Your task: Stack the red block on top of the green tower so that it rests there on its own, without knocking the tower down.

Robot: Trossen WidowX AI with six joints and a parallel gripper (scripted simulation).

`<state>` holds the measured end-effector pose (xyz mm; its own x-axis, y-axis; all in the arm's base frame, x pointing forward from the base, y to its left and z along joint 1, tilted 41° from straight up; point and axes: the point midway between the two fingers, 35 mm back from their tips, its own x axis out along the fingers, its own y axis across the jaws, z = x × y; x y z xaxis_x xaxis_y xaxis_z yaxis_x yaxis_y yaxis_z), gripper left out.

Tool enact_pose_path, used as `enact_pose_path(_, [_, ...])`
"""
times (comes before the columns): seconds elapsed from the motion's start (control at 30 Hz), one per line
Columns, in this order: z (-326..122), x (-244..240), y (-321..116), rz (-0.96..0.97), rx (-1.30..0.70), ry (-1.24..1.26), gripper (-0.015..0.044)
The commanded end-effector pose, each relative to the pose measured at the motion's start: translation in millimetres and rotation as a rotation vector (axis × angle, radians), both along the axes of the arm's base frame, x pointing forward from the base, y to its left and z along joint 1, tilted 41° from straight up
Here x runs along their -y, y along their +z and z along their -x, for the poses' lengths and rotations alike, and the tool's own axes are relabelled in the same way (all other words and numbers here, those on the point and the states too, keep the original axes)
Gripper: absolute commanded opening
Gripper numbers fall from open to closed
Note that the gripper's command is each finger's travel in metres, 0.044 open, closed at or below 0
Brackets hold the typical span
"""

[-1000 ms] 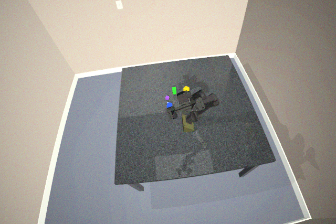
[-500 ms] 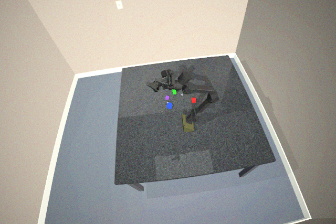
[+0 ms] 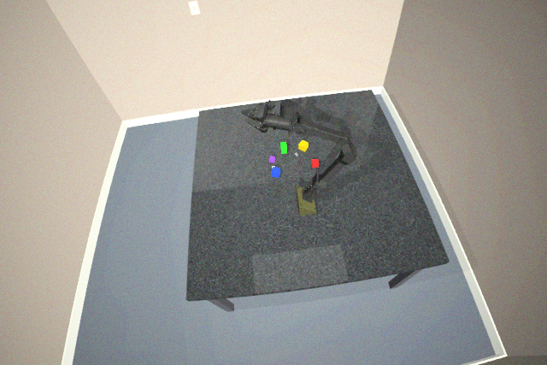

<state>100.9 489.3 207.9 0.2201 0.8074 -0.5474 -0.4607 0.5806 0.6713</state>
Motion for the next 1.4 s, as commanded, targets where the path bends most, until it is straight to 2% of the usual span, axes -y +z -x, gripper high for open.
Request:
enact_pose_path(0.0, [-50.0, 38.3, -24.4, 0.151, 0.051, -0.118, 0.0440])
enact_pose_path(0.3, [-135.2, 146.8, -71.2, 0.522, 0.106, -0.335, 0.0440])
enact_pose_path(0.57, [-172.6, 258.3, -95.6, 0.868, 0.086, -0.463, 0.0440])
enact_pose_path(0.8, [-175.9, 355.6, -104.0, 1.172, 0.007, -0.514, 0.0440])
enact_pose_path(1.1, [-143.1, 466.9, -103.1, 1.562, -0.199, -0.474, 0.0440])
enact_pose_path(1.37, [-139.3, 477.7, -98.1, 1.589, -0.218, -0.466, 0.0440])
